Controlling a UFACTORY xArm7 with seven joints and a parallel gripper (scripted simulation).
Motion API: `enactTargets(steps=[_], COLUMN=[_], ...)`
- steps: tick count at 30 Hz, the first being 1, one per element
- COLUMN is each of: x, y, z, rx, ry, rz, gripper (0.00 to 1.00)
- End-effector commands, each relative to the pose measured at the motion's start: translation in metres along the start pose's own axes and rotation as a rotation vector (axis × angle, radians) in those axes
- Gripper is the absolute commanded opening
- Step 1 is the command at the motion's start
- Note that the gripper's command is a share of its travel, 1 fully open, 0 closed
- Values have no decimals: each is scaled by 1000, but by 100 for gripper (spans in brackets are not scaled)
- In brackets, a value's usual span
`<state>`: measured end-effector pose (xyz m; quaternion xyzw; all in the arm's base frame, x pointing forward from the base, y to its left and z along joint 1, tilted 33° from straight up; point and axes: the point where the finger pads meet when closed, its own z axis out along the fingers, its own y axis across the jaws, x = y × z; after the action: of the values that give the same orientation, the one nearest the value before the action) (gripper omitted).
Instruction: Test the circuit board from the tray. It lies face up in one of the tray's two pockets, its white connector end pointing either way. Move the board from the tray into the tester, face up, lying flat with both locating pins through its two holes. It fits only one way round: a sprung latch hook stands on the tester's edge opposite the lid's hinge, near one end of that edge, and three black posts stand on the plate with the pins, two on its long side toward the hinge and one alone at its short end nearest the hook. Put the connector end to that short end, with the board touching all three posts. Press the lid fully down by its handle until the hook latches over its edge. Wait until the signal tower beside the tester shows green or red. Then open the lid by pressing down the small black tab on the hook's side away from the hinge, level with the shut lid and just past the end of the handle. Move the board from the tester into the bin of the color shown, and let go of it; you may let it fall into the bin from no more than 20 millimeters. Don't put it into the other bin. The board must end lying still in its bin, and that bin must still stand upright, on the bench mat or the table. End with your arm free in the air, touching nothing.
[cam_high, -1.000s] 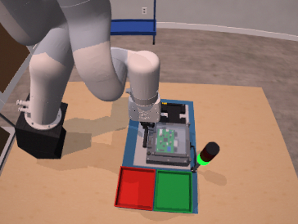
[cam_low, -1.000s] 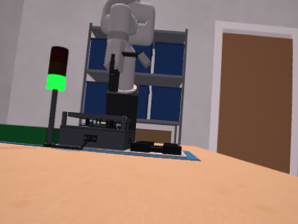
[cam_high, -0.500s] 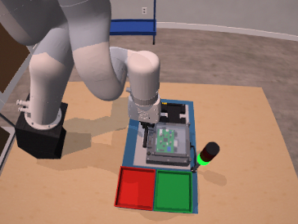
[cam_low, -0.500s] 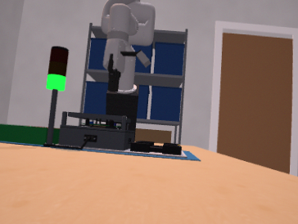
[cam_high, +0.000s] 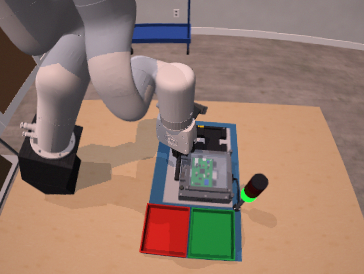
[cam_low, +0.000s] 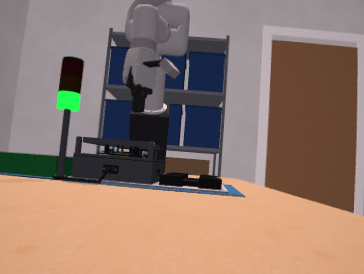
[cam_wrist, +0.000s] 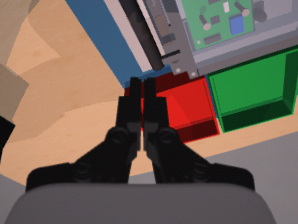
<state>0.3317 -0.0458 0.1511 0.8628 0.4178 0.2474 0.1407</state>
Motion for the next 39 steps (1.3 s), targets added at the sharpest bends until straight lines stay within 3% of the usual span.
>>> enactTargets(steps=[1,39], x=[1,1], y=[1,1], z=[0,0], rx=[-8,-11], ry=[-9,-5], rz=[167,1028], gripper=[0,0])
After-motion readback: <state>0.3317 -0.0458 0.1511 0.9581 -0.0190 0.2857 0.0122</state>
